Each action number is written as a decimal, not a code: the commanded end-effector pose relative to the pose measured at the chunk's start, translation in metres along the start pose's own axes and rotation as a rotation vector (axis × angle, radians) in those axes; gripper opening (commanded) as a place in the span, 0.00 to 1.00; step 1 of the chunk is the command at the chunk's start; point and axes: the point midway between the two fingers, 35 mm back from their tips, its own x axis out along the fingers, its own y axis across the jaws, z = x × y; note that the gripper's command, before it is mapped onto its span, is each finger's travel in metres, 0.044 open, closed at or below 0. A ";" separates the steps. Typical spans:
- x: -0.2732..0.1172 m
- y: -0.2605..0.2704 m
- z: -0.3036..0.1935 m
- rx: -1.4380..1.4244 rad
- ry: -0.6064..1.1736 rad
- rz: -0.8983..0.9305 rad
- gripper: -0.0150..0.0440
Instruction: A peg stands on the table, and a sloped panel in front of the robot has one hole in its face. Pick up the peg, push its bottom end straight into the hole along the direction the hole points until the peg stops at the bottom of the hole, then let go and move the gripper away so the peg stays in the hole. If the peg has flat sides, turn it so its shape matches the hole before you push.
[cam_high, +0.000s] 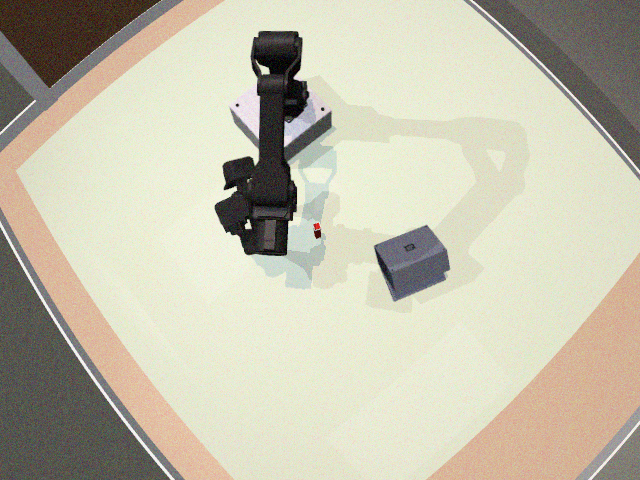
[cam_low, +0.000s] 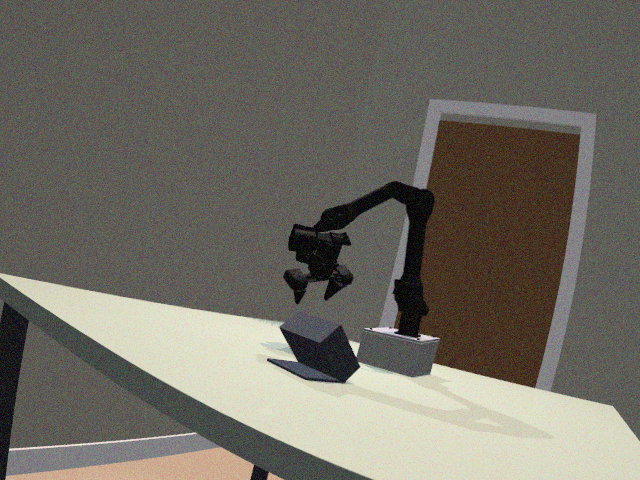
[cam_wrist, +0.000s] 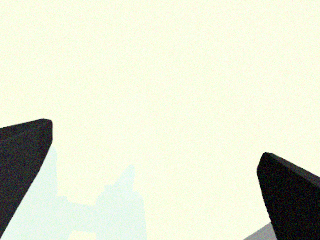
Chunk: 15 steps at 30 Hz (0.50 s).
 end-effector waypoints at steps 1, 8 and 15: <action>-0.004 0.009 -0.010 -0.123 0.037 0.040 1.00; -0.012 0.020 -0.025 -0.322 0.085 0.109 1.00; -0.020 0.031 -0.042 -0.520 0.123 0.184 1.00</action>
